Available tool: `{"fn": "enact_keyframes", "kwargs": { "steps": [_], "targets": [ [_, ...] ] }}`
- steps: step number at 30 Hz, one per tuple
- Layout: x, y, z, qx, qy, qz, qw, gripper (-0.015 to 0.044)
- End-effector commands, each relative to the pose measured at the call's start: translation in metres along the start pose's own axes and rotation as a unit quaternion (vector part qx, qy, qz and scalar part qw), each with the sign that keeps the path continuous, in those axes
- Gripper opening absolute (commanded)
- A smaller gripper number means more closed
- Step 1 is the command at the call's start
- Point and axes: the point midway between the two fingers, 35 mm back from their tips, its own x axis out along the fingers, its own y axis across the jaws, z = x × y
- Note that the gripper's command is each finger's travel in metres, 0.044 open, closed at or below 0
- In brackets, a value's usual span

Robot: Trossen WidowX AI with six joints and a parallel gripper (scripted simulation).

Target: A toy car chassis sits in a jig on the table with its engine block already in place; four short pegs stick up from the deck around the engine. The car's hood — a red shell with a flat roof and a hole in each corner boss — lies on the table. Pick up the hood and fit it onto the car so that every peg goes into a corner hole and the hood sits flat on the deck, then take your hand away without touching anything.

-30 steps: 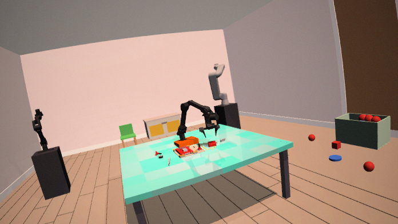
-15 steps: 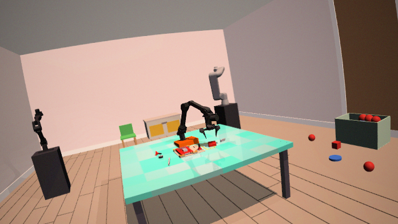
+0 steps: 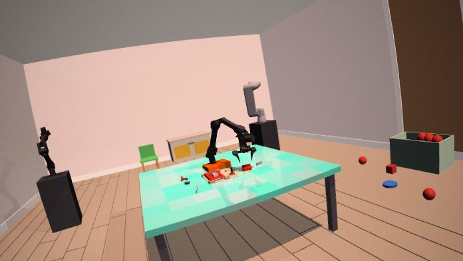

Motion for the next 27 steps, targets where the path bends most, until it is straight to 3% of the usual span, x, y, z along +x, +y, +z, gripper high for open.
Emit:
{"fn": "enact_keyframes", "kwargs": {
  "steps": [1, 27],
  "targets": [
    [0.006, -0.001, -0.002, 0.003, 0.004, -0.003, 1.0, 0.044],
    [0.02, -0.001, -0.002, 0.003, 0.004, -0.003, 1.0, 0.044]
  ]
}}
